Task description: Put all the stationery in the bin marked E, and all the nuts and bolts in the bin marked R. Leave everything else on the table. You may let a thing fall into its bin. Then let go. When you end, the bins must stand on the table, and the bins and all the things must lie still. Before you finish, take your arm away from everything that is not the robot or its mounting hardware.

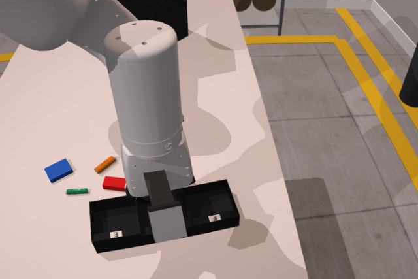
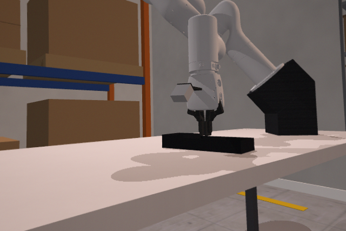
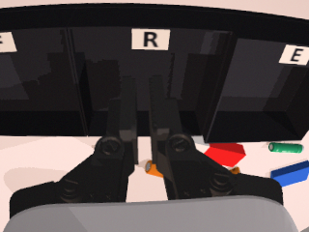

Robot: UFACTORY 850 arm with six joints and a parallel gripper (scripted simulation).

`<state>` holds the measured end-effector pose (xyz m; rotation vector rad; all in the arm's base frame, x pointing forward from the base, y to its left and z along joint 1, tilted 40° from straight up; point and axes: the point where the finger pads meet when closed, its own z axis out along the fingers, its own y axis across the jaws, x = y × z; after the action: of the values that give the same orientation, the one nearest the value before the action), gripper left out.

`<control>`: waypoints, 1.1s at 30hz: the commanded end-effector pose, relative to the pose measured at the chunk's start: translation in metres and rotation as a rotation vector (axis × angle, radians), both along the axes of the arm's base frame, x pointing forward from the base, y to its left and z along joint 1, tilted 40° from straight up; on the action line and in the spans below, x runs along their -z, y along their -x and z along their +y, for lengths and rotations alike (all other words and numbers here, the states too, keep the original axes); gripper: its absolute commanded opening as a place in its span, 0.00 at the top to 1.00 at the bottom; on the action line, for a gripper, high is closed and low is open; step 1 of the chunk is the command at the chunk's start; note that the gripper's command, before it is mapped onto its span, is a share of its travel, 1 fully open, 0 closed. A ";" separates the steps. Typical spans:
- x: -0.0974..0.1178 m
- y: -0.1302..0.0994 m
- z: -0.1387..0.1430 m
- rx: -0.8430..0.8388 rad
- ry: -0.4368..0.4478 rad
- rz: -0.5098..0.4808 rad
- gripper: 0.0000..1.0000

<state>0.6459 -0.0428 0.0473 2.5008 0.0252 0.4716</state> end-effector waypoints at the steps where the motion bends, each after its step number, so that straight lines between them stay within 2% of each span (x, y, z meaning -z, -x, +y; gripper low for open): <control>1: -0.005 0.002 0.004 -0.001 0.000 -0.001 0.93; 10: -0.024 0.010 0.017 -0.001 0.000 -0.001 0.93; 15: -0.024 0.010 0.017 -0.001 0.000 -0.001 0.93; 33: 0.019 -0.001 0.084 -0.001 0.000 -0.001 0.93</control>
<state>0.6431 0.0249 0.0380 2.5013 0.0259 0.4728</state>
